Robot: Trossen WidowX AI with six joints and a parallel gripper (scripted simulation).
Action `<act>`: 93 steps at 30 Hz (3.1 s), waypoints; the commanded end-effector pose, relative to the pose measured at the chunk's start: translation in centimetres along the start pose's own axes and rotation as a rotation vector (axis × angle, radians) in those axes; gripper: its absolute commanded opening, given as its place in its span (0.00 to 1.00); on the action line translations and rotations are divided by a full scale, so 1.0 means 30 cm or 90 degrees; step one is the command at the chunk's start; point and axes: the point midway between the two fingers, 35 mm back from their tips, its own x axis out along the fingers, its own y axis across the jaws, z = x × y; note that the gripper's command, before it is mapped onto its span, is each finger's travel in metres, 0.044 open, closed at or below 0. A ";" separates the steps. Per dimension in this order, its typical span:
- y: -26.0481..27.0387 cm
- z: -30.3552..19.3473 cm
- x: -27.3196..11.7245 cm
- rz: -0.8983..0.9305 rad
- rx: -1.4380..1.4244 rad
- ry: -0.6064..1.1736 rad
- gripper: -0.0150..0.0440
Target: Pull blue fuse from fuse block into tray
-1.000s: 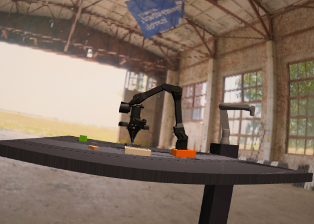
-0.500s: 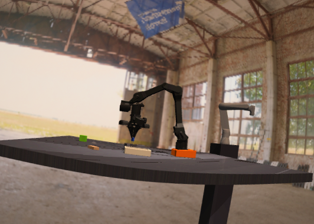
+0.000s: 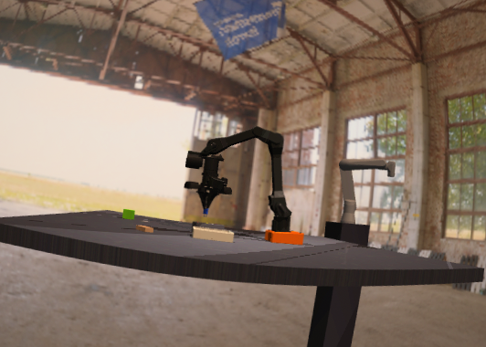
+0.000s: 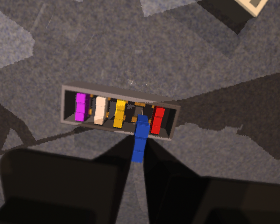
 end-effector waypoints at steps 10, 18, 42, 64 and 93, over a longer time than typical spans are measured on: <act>-0.096 0.177 -0.006 -0.003 0.000 -0.005 0.25; -0.142 0.315 -0.008 -0.004 0.000 -0.007 0.25; -0.175 0.641 -0.002 -0.006 0.001 -0.014 0.25; -0.175 0.643 0.115 -0.006 0.001 -0.013 0.25; -0.174 0.640 -0.016 -0.006 0.001 -0.014 0.81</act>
